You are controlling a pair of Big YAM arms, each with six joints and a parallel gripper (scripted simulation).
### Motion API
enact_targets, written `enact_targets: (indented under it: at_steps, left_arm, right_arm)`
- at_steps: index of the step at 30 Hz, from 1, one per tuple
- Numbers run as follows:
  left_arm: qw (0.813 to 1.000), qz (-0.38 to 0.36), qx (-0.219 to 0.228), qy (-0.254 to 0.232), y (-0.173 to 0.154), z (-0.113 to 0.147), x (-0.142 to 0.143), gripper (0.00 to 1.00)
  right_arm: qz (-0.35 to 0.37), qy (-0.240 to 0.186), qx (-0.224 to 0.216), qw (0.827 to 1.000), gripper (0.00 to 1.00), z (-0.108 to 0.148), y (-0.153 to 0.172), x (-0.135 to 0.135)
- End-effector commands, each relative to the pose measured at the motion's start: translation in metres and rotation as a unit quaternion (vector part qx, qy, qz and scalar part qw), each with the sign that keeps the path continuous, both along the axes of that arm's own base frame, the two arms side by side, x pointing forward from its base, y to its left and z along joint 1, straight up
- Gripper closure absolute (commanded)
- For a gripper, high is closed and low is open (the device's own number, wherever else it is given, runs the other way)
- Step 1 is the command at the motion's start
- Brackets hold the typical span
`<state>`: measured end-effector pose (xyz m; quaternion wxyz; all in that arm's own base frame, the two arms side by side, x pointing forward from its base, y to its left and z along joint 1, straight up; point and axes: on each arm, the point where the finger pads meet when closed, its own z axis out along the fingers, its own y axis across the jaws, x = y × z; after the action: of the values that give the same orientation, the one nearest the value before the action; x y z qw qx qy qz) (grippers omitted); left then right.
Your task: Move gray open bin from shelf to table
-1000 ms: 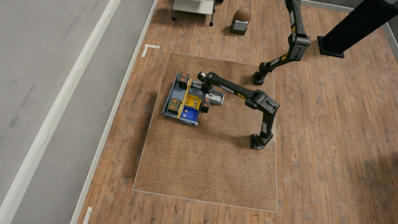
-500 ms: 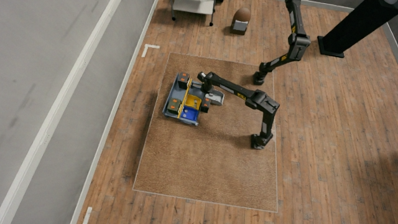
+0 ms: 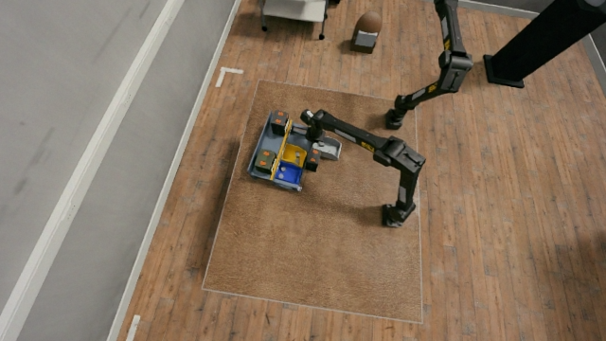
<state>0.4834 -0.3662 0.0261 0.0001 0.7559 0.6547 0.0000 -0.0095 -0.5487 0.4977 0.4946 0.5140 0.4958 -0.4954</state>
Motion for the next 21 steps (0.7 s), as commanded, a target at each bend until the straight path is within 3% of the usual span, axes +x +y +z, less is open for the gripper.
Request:
enact_targets:
  at_steps: [1,21]
  left_arm:
    - [1.000,-0.005,-0.005,-0.006,-0.0098,-0.0024,0.0036,1.00]
    - [1.000,-0.005,-0.002,-0.002,-0.0073,-0.0093,0.0004,1.00]
  right_arm:
    - [-0.003,0.009,-0.010,1.000,0.00,0.0028,0.0040,-0.0043]
    - [-0.003,0.009,-0.010,1.000,0.00,0.0028,0.0040,-0.0043]
